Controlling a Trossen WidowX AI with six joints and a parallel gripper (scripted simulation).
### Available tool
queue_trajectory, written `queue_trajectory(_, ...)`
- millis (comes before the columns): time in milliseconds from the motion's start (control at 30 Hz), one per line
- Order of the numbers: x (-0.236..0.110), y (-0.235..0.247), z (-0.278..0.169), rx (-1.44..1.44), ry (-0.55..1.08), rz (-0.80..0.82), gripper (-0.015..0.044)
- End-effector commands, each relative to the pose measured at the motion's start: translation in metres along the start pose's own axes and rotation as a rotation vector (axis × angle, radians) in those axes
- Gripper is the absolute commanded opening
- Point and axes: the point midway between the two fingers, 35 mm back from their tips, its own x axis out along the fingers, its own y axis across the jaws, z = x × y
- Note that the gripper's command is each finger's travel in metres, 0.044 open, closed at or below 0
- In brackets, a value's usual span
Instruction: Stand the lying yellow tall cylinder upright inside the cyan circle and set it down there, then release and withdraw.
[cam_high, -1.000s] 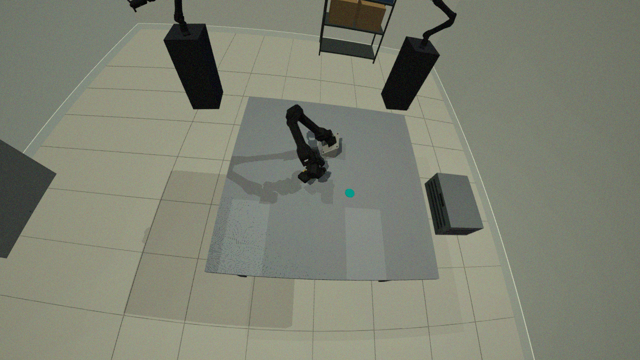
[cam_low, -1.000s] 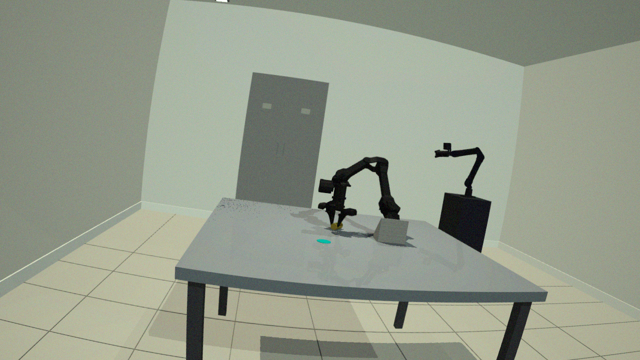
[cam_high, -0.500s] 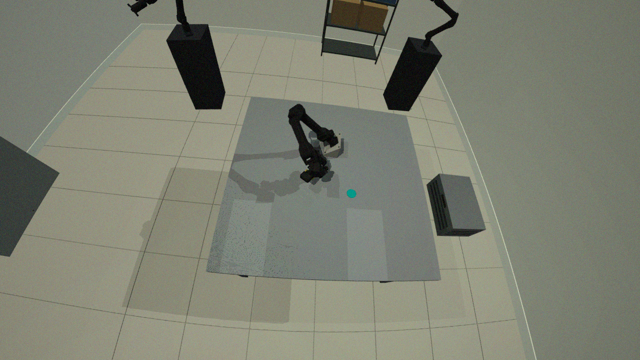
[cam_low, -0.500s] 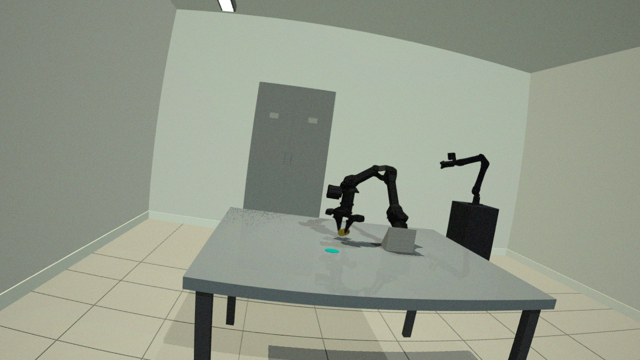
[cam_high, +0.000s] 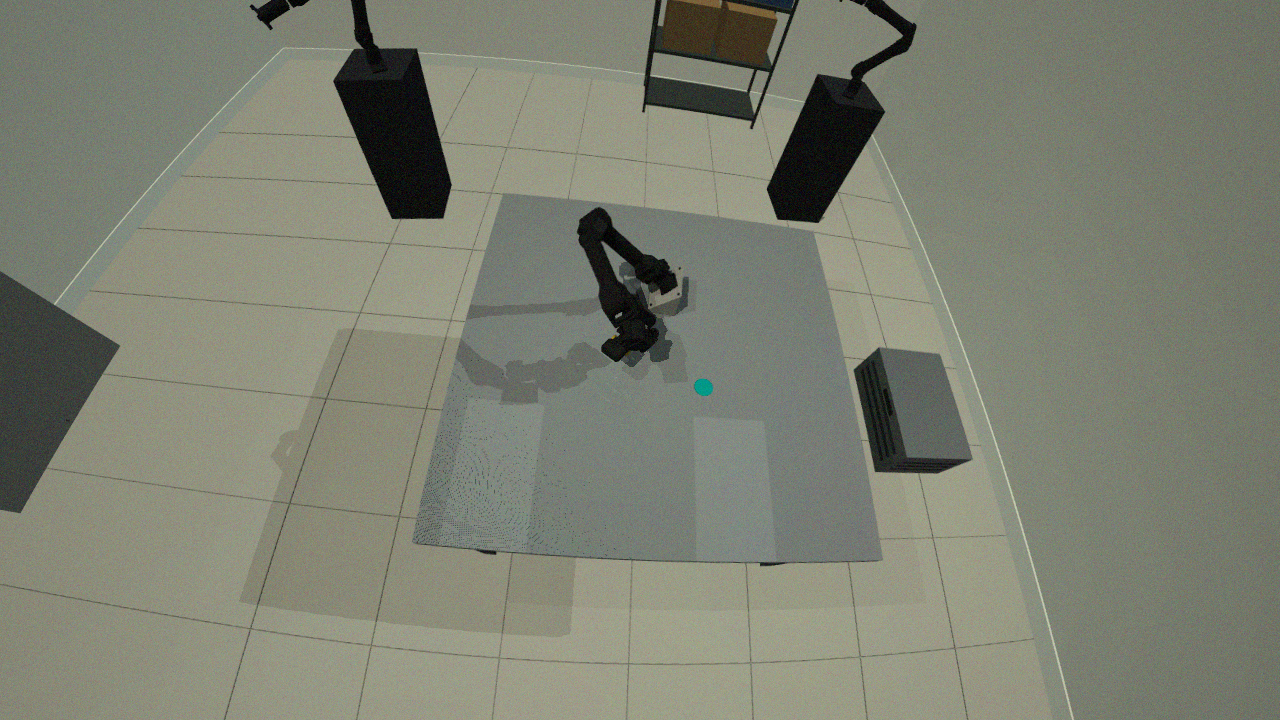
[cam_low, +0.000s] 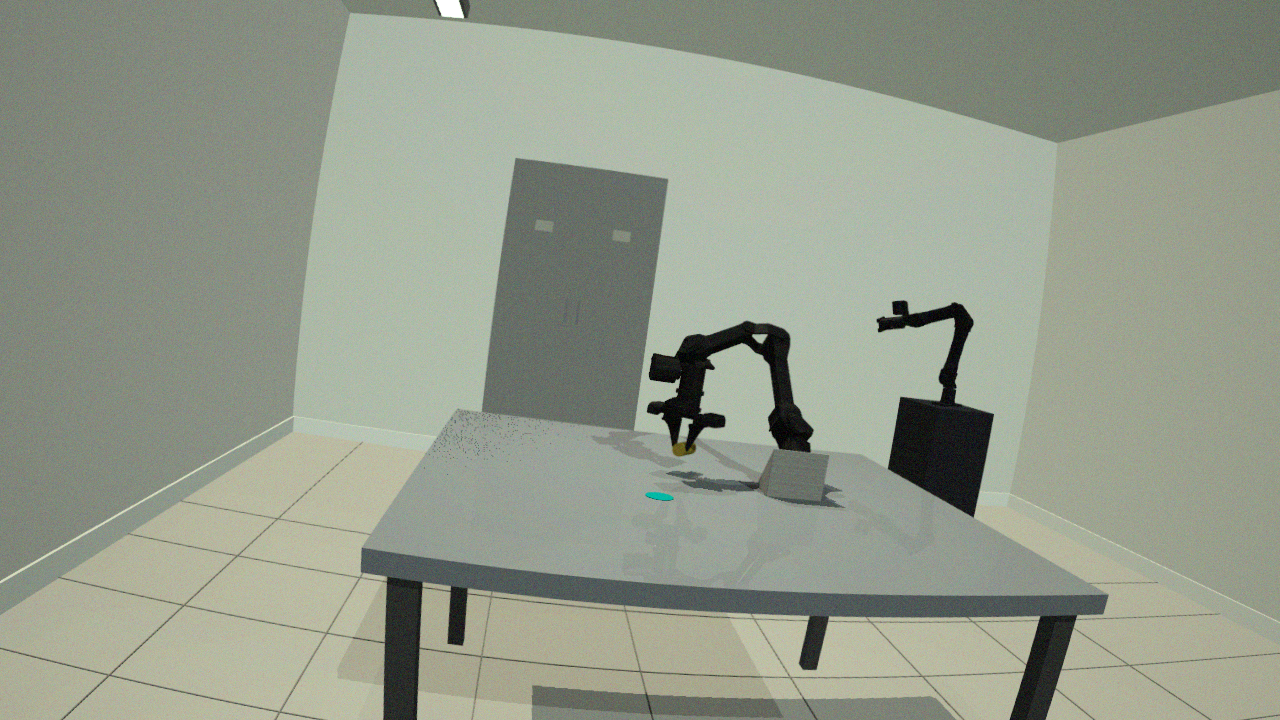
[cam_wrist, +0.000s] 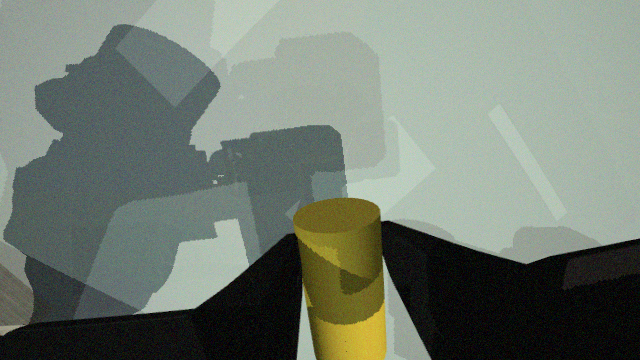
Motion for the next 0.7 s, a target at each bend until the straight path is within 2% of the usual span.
queue_trajectory(0, -0.007, 0.000, 0.002, 0.006, -0.005, 0.004, 0.0105)
queue_trajectory(667, -0.044, 0.002, 0.000, 0.014, 0.006, 0.013, 0.0105)
